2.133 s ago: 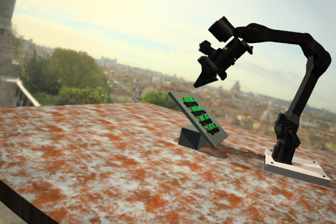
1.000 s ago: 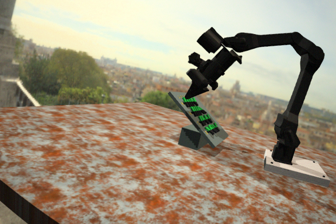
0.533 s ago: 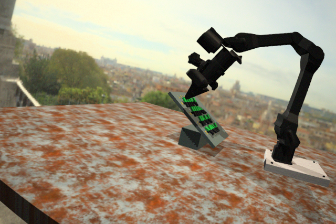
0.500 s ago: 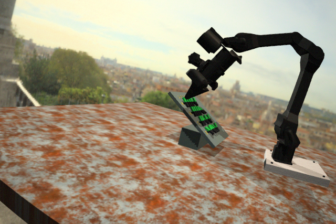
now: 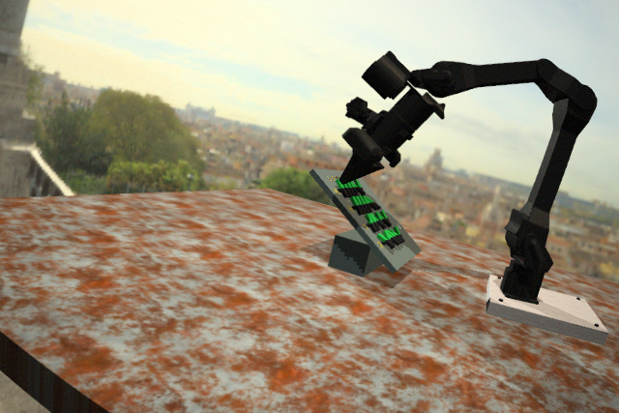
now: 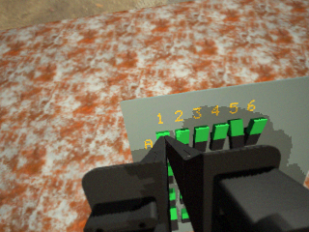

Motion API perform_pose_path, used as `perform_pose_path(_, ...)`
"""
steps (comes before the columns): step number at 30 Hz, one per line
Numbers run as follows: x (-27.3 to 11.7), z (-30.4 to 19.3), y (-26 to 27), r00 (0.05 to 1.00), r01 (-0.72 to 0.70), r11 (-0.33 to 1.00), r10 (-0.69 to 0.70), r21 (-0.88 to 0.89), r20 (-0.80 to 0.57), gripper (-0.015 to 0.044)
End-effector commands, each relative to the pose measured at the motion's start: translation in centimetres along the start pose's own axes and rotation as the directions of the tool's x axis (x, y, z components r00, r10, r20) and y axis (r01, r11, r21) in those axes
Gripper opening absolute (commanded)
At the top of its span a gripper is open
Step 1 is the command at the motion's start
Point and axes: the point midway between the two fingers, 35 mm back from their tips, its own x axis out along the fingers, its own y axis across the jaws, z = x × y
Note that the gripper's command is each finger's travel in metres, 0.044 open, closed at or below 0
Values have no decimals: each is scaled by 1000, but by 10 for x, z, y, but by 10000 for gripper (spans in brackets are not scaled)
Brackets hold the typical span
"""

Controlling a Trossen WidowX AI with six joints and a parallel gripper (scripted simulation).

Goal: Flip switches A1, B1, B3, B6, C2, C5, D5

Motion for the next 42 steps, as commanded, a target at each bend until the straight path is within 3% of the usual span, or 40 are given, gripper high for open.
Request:
perform_pose_path(1,1,0,1,1000,-4,1000,4,-5,0,0)
perform_pose_path(24,4,0,1,1000,-4,1000,4,-5,0,0)
perform_pose_path(30,-58,-2,1,1000,-4,1000,4,-5,22,0)
perform_pose_path(42,-59,-43,0,1000,-4,1000,4,-5,20,0)
